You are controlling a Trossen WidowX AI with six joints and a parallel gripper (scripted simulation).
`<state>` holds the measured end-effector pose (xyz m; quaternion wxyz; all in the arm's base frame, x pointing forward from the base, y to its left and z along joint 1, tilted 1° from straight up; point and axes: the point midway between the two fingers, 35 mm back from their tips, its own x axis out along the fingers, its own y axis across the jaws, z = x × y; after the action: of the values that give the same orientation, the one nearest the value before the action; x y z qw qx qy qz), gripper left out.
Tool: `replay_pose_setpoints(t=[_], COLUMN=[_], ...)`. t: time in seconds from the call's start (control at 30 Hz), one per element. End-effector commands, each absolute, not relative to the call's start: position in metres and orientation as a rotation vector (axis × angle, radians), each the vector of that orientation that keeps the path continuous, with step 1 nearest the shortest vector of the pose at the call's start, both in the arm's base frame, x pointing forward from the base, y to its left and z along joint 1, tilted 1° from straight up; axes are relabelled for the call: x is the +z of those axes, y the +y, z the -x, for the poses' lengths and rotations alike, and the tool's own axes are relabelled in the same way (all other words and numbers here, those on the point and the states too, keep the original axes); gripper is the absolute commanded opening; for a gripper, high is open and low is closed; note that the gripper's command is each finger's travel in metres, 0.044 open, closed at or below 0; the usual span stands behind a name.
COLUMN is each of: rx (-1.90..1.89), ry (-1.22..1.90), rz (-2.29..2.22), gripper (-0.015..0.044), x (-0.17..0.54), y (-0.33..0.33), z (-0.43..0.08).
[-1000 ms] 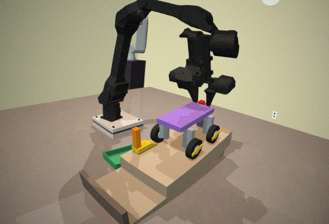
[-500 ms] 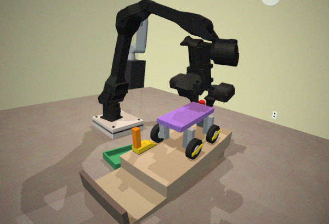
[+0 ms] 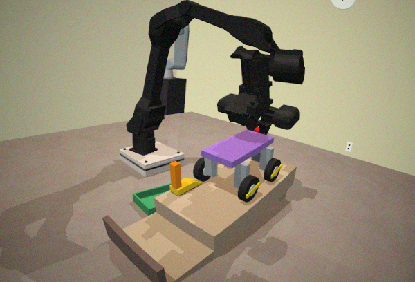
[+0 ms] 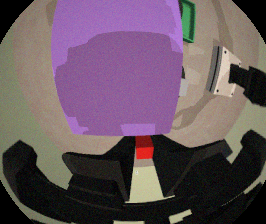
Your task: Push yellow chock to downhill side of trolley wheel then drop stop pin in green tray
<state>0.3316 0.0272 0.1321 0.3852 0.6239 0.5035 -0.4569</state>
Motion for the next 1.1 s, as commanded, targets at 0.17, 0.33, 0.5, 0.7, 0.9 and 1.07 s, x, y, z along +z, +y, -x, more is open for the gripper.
replay_pose_setpoints(t=[0.17,0.33,0.5,0.7,0.9,1.07], rx=[-1.164,-1.164,-1.164,-1.164,-1.164,-1.165], ry=[1.283,1.283,1.283,1.283,1.283,1.283], rz=[-1.592,-1.593,-1.593,-1.592,-1.592,-1.592], gripper=[0.0000,0.0000,0.0000,0.0000,0.0000,0.0000], x=[0.138,0.142,0.146,0.151,0.155,0.159], y=[0.026,0.026,0.025,0.024,0.023,0.022], z=[-0.331,-0.330,-0.330,-0.329,-0.329,-0.329])
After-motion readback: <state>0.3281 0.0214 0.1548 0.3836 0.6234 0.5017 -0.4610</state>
